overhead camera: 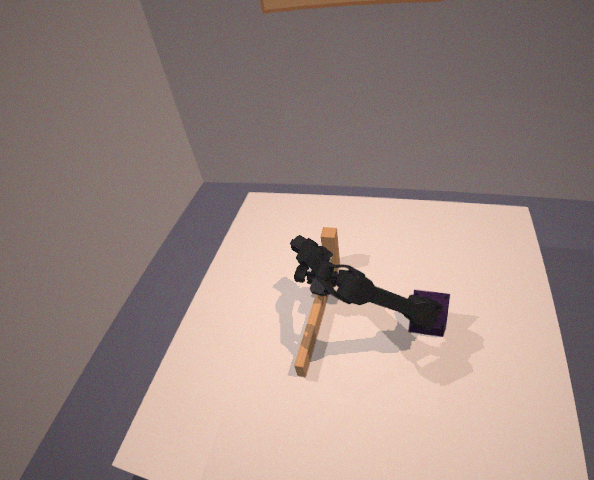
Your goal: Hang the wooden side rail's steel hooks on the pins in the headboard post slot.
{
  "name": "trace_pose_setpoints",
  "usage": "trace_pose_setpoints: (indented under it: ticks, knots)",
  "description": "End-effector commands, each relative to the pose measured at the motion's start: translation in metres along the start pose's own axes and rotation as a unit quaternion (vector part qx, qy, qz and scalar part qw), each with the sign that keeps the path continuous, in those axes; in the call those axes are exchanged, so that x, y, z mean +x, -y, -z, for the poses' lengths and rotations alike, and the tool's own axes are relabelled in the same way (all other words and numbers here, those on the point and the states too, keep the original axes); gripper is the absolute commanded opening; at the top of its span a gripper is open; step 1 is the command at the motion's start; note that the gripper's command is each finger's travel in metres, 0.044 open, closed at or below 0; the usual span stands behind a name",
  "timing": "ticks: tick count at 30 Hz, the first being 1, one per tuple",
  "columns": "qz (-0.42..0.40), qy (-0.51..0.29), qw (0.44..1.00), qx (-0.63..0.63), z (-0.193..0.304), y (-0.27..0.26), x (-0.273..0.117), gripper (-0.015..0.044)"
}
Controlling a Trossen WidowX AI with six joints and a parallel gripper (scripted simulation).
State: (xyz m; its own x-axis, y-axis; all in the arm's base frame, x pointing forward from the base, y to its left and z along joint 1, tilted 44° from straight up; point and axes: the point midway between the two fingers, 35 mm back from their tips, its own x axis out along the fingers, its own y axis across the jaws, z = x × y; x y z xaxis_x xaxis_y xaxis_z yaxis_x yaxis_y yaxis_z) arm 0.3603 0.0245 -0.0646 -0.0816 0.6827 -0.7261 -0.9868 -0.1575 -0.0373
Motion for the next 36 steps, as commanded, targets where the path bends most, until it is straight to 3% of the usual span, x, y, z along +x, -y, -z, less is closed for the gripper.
trace_pose_setpoints:
  ticks: [1, 36]
  knots:
    - [0.0, 0.0, 1.0, 0.0, 0.0, 0.0003, 0.0, 0.0]
    - [0.0, 0.001, 1.0, 0.0, 0.0, 0.0003, -0.0045, 0.0]
